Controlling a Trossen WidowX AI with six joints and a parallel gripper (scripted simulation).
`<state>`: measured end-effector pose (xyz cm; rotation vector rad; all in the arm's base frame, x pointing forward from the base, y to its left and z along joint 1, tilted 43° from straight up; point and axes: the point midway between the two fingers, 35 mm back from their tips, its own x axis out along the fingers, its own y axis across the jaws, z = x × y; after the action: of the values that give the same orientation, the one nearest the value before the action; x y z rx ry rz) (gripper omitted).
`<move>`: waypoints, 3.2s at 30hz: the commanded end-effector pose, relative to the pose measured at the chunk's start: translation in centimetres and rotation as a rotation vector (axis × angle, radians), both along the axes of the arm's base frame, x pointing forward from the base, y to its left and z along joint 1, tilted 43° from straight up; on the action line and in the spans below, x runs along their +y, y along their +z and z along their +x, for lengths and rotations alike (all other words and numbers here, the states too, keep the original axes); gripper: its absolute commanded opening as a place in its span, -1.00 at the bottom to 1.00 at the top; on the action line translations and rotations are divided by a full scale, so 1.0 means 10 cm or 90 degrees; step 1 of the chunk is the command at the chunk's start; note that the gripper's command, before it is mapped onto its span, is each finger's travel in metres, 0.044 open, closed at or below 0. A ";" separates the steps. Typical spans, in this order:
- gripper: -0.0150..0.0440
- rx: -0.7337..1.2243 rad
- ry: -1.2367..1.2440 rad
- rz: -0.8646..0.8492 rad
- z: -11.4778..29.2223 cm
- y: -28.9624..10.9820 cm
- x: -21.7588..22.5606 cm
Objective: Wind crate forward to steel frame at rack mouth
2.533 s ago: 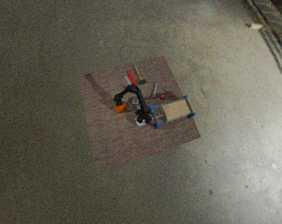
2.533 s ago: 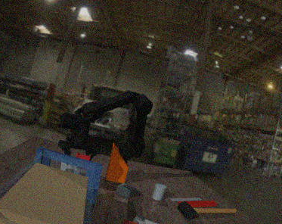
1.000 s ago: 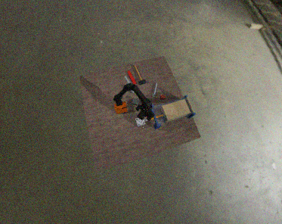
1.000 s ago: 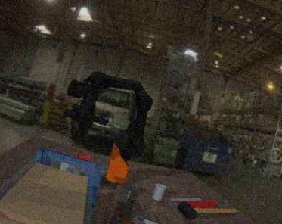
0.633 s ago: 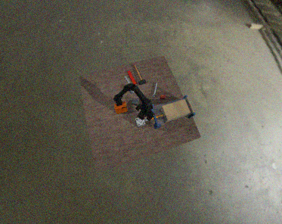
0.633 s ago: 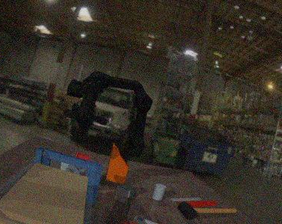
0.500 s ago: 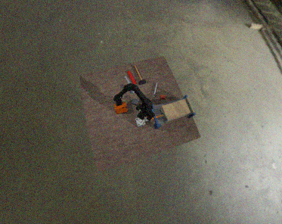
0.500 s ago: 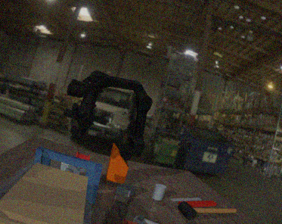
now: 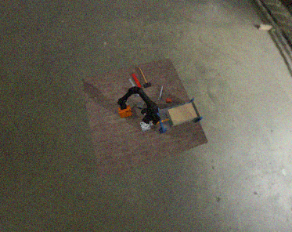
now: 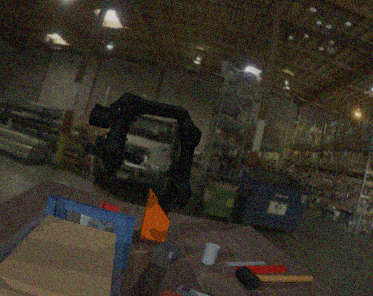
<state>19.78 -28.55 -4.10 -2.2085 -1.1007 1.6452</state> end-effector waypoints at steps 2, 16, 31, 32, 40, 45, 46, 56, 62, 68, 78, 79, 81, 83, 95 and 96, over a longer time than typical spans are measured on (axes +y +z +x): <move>-0.49 0.003 0.003 0.004 -0.01 -0.02 0.01; 0.75 -0.292 0.584 -0.312 0.48 0.00 0.34; 1.00 -0.293 0.583 -0.313 0.51 -0.12 0.44; 1.00 -0.293 0.583 -0.313 0.51 -0.14 0.45; 1.00 -0.293 0.583 -0.313 0.53 -0.24 0.53; 1.00 -0.294 0.583 -0.313 0.54 -0.30 0.59; 1.00 -0.294 0.583 -0.312 0.54 -0.31 0.60; 1.00 -0.295 0.582 -0.312 0.56 -0.43 0.71; 1.00 -0.295 0.582 -0.312 0.56 -0.50 0.78; 1.00 -0.296 0.582 -0.312 0.56 -0.55 0.83; 0.47 -0.296 0.587 -0.318 0.57 -0.52 0.81; 0.38 -0.296 0.587 -0.318 0.57 -0.52 0.81; 0.20 -0.296 0.587 -0.318 0.57 -0.52 0.81; 0.02 -0.296 0.587 -0.318 0.57 -0.52 0.81; -0.49 -0.296 0.587 -0.318 0.57 -0.52 0.81; -0.49 -0.296 0.584 -0.315 0.57 -0.54 0.82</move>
<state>25.45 -20.49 -9.32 -2.6785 -2.3168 1.8931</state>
